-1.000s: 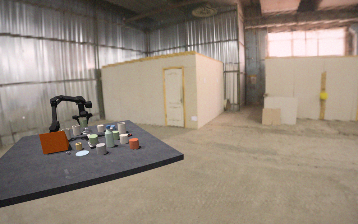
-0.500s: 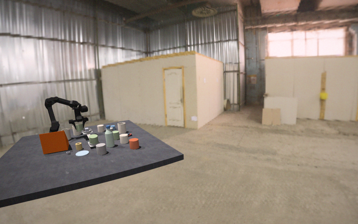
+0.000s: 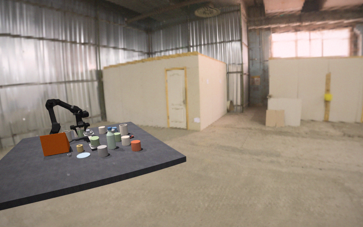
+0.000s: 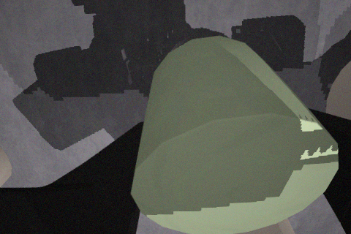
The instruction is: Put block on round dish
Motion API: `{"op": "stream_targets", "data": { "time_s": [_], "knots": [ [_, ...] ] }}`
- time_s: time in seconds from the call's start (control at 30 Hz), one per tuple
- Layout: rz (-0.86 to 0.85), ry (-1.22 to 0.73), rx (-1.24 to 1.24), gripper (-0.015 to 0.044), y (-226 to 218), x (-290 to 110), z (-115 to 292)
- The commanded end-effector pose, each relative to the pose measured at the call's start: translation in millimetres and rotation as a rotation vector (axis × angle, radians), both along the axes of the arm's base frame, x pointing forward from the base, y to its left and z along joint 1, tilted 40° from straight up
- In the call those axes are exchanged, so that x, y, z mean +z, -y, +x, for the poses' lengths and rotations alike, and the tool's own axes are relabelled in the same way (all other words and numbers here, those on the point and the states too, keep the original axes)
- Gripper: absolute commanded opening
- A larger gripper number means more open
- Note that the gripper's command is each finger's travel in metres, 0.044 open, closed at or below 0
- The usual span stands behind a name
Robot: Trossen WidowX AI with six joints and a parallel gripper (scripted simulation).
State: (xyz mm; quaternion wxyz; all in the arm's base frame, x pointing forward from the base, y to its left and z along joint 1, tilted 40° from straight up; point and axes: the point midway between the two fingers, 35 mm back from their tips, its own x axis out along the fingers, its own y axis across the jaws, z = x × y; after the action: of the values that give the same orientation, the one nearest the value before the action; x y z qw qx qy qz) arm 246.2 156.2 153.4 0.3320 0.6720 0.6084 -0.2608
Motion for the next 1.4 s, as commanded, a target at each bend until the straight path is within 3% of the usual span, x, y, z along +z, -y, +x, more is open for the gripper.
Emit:
{"op": "stream_targets", "data": {
  "time_s": [0.0,0.37,0.93,1.03,1.2,1.37],
  "knots": [
    [-0.003,-0.002,-0.007,0.0000,-1,-3,1],
    [-0.002,-0.002,-0.007,0.0000,-13,-17,3],
    [-0.001,0.002,-0.003,0.0440,-2,-3,2],
    [-0.005,-0.002,-0.007,0.0440,24,26,-3],
    [-0.005,-0.002,-0.007,0.0440,25,28,-4],
    [-0.001,0.030,-0.070,0.0309,43,30,10]
  ]
}}
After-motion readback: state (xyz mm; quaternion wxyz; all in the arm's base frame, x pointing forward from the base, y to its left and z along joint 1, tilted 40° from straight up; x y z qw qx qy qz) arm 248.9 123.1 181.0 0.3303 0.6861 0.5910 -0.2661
